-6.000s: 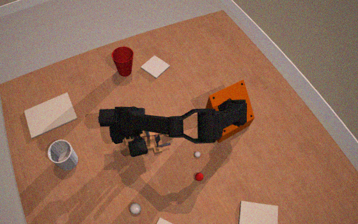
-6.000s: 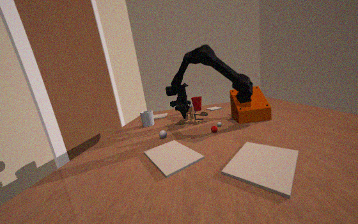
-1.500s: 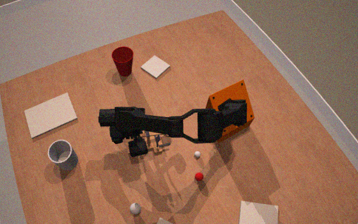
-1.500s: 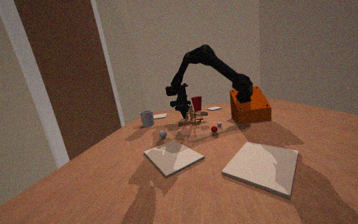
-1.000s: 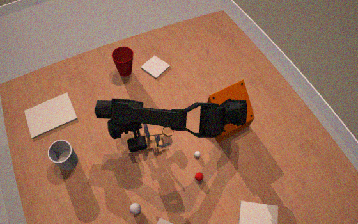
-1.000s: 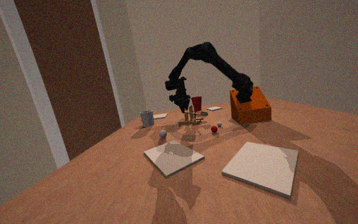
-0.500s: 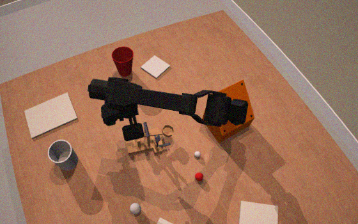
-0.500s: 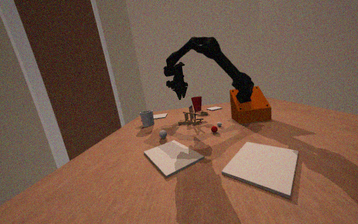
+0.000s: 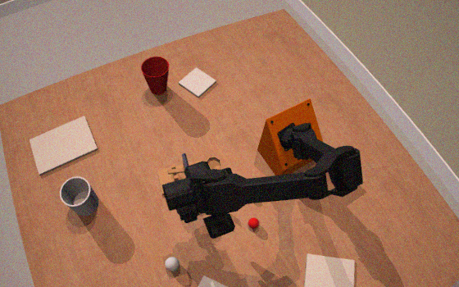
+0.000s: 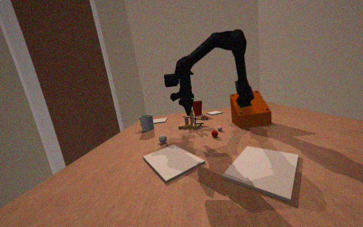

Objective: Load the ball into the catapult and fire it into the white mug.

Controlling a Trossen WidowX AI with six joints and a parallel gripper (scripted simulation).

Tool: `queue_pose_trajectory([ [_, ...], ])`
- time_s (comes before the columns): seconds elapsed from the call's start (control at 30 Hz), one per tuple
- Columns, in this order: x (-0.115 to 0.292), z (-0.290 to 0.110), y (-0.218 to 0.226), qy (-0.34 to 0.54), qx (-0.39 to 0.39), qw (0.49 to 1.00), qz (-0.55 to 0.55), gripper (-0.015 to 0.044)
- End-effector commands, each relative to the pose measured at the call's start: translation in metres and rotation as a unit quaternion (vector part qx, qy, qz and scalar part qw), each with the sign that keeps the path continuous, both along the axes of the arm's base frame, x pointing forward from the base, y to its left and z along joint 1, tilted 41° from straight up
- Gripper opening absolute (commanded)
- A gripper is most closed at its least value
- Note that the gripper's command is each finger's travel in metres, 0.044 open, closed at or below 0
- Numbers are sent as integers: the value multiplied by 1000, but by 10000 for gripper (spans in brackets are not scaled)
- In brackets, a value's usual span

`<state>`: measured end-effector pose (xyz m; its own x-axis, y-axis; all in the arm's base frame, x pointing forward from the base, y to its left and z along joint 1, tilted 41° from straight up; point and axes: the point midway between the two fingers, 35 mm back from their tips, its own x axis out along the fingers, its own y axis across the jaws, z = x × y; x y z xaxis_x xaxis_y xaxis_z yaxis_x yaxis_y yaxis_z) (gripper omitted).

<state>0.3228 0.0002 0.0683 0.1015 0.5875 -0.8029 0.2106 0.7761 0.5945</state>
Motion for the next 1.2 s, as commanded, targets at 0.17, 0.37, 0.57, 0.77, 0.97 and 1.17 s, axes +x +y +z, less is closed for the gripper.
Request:
queue_pose_trajectory([
  [0.17, -82, 14, 97, -22, 24, 999, 30, 300],
  [0.37, -100, 12, 109, -23, 33, 999, 37, 300],
  [0.57, -99, 0, 116, -23, 34, 998, 37, 300],
  [0.77, -99, -5, 119, -23, 33, 998, 37, 300],
  [0.97, -97, -12, 125, -23, 33, 998, 37, 300],
  [1.17, -96, -20, 132, -23, 34, 998, 37, 300],
])
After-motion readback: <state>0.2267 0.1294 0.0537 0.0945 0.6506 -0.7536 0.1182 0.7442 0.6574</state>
